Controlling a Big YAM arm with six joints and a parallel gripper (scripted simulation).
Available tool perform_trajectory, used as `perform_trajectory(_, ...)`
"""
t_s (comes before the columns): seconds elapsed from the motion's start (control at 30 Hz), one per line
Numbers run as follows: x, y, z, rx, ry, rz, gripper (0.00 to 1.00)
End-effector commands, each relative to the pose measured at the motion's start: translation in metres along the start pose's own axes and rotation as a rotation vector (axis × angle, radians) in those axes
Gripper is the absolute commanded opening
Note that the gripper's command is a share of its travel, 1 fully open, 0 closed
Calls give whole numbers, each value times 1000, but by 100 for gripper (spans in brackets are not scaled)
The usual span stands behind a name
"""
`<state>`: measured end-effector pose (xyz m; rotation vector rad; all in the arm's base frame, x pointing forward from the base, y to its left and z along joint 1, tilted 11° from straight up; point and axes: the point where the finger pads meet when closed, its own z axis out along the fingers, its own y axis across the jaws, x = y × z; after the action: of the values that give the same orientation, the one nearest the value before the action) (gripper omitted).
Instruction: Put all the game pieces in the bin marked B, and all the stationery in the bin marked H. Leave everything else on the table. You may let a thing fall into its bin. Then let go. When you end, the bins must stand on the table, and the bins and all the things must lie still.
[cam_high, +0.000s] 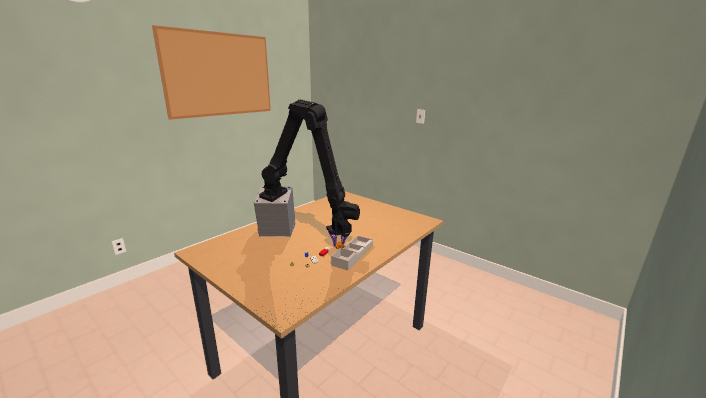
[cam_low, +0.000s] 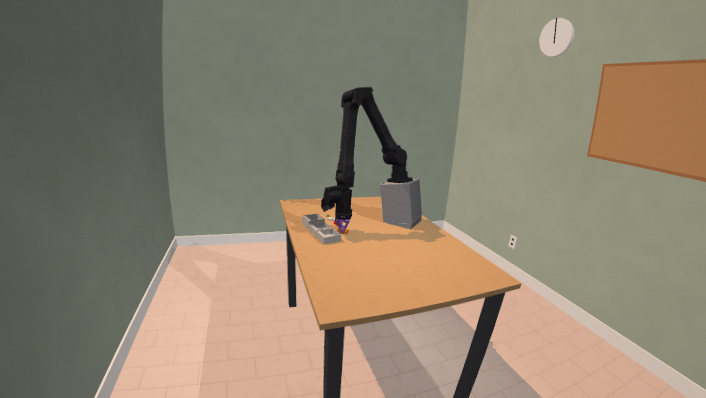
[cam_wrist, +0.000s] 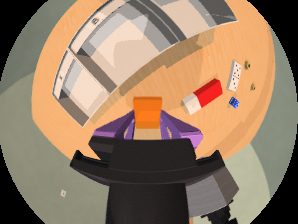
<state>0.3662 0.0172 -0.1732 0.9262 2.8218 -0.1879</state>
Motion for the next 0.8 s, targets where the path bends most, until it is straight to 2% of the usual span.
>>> perform_trajectory(0.0, 6, -8, 8, 11, 15, -4, 34)
perform_trajectory(0.07, 6, -8, 8, 10, 14, -4, 34)
perform_trajectory(0.1, 12, -10, 4, 25, 31, -9, 34)
perform_trajectory(0.13, 3, -1, -10, -1, 4, -3, 34)
perform_trajectory(0.17, 5, 1, -14, -3, 3, -4, 34)
perform_trajectory(0.77, 4, 1, -65, -2, 1, -4, 34)
